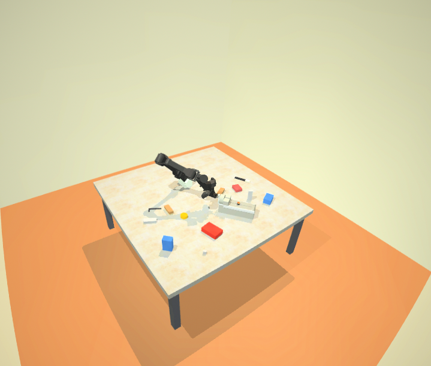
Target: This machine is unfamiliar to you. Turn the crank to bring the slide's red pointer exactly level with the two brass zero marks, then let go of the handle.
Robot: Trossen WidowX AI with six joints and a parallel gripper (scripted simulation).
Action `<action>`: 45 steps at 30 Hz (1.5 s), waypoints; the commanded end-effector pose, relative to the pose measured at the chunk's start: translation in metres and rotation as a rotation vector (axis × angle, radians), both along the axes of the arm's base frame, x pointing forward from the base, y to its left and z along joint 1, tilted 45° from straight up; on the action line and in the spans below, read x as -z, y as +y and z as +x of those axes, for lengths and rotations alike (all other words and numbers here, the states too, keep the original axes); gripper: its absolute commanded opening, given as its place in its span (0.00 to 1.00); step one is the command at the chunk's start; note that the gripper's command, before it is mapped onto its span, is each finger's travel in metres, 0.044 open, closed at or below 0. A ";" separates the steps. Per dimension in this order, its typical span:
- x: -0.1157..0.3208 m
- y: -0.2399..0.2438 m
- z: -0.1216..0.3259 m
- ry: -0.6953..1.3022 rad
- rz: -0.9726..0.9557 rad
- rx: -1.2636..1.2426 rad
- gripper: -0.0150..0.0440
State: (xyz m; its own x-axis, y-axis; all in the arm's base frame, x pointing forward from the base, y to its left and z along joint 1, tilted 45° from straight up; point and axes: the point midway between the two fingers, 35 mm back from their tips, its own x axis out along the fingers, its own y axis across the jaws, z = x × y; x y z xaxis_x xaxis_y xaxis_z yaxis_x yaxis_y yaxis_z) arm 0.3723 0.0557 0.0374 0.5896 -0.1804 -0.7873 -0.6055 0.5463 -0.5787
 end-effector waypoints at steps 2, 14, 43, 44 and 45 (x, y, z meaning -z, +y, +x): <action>0.001 0.001 -0.001 0.002 0.005 -0.002 0.25; 0.001 0.001 -0.001 0.002 0.005 -0.002 0.25; 0.000 0.000 0.000 0.000 0.000 0.000 0.34; 0.000 0.000 0.000 0.000 0.000 0.000 0.39; 0.000 0.000 0.000 0.000 0.000 0.000 0.43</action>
State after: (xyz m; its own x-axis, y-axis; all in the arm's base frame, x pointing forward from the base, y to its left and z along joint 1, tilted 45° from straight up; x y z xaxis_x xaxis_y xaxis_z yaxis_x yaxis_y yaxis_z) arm 0.3720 0.0557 0.0371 0.5892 -0.1803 -0.7877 -0.6059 0.5464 -0.5782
